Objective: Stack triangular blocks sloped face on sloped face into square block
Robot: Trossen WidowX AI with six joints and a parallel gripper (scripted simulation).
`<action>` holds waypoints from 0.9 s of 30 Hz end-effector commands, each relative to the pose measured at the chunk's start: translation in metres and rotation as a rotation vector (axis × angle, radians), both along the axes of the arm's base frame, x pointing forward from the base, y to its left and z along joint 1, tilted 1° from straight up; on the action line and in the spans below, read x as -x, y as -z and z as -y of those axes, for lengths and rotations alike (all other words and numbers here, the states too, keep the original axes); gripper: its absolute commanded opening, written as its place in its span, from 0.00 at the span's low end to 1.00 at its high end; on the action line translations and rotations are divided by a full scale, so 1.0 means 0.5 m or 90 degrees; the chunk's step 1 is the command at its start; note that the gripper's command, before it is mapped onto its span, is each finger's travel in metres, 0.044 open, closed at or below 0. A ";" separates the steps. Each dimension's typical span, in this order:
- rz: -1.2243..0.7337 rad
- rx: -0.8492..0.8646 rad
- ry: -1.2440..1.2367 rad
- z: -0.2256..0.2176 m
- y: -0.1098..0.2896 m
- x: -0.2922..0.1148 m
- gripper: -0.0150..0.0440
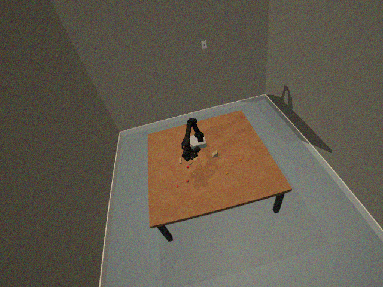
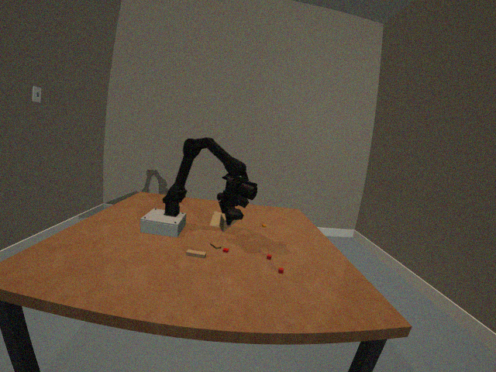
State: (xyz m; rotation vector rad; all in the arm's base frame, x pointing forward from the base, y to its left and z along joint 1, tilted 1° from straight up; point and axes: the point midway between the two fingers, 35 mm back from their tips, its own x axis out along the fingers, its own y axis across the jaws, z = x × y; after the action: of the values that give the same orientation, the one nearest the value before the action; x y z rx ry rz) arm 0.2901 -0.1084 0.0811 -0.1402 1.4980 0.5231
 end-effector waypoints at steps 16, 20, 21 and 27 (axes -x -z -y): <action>0.086 0.103 -0.367 -0.004 -0.011 -0.004 0.25; 0.099 0.126 -0.448 -0.004 -0.014 -0.006 0.25; 0.102 0.131 -0.468 -0.004 -0.015 -0.006 0.25; 0.114 0.163 -0.585 -0.005 -0.020 -0.008 0.25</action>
State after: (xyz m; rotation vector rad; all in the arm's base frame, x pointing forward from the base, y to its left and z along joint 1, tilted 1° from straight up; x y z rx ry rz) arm 0.2944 -0.1059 0.0898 -1.0071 1.2786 0.9749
